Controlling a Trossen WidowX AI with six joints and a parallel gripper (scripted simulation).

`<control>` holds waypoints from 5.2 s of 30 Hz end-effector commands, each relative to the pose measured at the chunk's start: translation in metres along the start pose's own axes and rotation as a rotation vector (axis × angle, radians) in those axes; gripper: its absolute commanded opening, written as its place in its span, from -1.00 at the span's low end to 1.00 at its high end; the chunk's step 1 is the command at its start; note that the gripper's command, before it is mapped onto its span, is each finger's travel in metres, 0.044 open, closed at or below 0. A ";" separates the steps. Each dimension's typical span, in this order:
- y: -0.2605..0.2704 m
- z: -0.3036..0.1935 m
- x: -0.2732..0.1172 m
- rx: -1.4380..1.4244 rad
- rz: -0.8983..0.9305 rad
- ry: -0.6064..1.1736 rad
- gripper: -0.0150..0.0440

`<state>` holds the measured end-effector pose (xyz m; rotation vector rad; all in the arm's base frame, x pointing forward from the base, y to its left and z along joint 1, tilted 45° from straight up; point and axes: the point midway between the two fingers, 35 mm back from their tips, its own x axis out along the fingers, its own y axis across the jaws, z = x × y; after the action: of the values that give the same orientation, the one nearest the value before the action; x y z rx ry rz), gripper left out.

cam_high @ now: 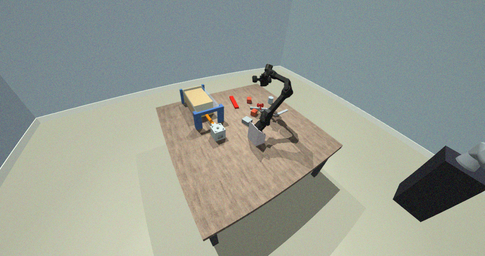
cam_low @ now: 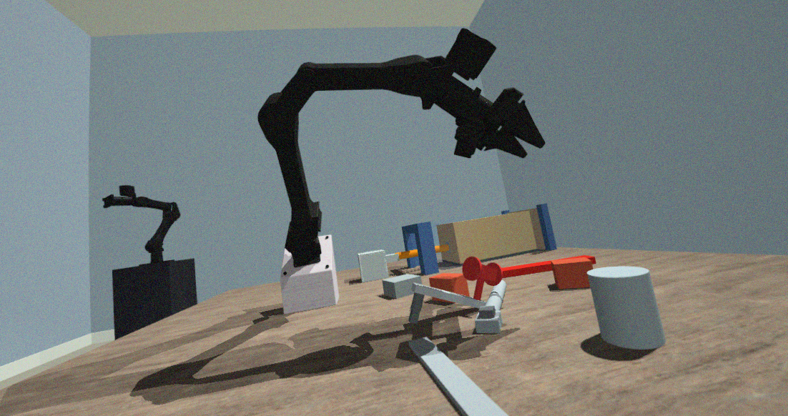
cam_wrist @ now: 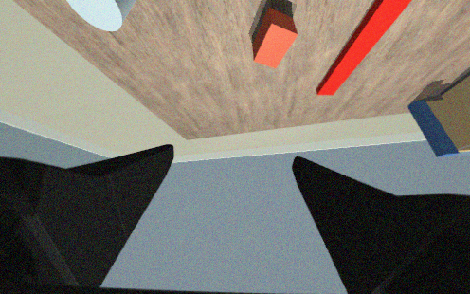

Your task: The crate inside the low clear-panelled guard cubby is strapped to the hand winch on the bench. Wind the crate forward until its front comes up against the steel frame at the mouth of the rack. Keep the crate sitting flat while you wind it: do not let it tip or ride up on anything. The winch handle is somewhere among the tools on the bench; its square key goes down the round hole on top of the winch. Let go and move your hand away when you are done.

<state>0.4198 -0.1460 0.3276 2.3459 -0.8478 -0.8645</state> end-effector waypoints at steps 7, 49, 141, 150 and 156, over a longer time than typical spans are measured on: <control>0.013 0.150 -0.021 -0.273 -0.052 -0.586 1.00; 0.033 0.256 0.051 -0.372 -0.069 -0.746 1.00; -0.088 0.166 -0.024 -1.331 -0.531 -0.625 -0.49; -0.131 0.166 -0.028 -1.712 -0.695 -0.501 -0.49; -0.167 0.170 -0.039 -1.965 -0.808 -0.386 -0.49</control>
<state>0.3394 -0.0592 0.1361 0.6931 0.6931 -1.4697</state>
